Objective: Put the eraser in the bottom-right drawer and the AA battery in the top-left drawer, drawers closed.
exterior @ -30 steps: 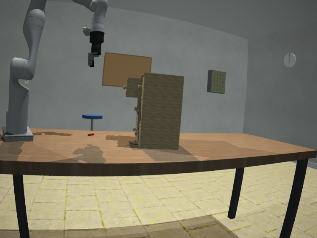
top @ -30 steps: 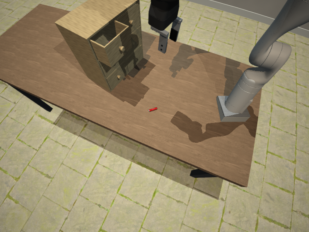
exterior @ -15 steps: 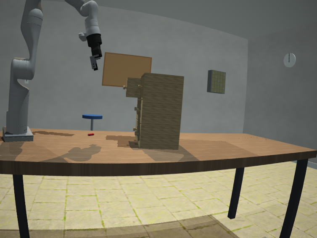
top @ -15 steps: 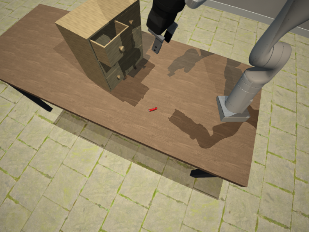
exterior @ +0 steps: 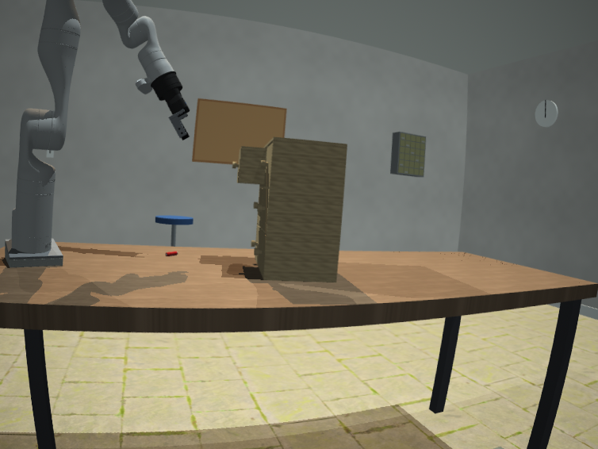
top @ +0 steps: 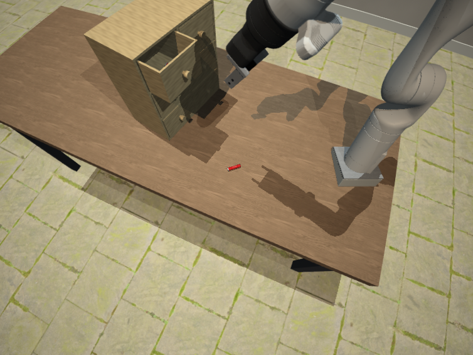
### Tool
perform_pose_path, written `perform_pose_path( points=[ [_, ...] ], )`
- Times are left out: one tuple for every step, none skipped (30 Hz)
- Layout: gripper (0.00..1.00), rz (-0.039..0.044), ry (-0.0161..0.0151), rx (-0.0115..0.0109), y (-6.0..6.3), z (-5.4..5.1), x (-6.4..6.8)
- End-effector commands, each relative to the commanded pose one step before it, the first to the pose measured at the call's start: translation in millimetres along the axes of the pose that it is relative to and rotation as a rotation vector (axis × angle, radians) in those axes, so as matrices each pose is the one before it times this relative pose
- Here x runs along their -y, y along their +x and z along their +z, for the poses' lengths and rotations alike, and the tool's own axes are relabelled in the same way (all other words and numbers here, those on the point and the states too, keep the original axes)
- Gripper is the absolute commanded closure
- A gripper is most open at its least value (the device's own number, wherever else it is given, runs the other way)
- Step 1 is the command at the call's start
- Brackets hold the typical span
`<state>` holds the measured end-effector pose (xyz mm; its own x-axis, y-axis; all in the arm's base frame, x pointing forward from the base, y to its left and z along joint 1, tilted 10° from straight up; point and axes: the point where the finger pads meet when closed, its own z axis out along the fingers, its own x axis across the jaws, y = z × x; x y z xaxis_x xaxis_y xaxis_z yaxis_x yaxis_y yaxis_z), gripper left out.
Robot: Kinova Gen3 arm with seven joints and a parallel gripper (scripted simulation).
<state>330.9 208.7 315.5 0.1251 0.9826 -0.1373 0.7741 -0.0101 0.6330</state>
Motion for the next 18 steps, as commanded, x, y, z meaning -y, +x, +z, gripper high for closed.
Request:
perform_pose_path(
  points=[
    [0.00,-0.02277,-0.04439,-0.00707,-0.56,4.98,10.07],
    [0.00,-0.00039,-0.02279,-0.00222,0.42,1.97,0.00],
    [0.00,-0.00060,-0.02268,-0.00321,0.60,1.85,0.05],
    [0.00,0.00060,-0.02113,0.00347,-0.58,2.51,0.25],
    [0.00,0.00000,0.00000,0.00000,0.00,0.00,0.00],
    [0.00,0.00000,0.00000,0.00000,0.00,0.00,0.00],
    [0.00,0.00039,-0.02127,0.00214,-0.35,2.35,0.23],
    [0.00,0.00019,-0.02130,0.00080,-0.12,2.17,0.21],
    [0.00,0.00001,-0.02123,-0.00053,0.11,2.00,0.21],
    [0.00,-0.00016,-0.02106,-0.00185,0.33,1.82,0.22],
    [0.00,-0.00032,-0.02079,-0.00314,0.55,1.65,0.24],
    [0.00,0.00008,-0.01987,0.00078,-0.09,2.01,0.43],
    [0.00,0.00027,-0.01938,0.00276,-0.43,2.17,0.50],
    [0.00,0.00017,-0.01922,0.00156,-0.24,2.00,0.46],
    [0.00,0.00009,-0.01897,0.00039,-0.05,1.83,0.43],
    [0.00,0.00002,-0.01864,-0.00073,0.13,1.66,0.41],
    [0.00,-0.00004,-0.01823,-0.00180,0.31,1.49,0.39],
    [0.00,-0.00009,-0.01775,-0.00281,0.47,1.34,0.39]
  ],
)
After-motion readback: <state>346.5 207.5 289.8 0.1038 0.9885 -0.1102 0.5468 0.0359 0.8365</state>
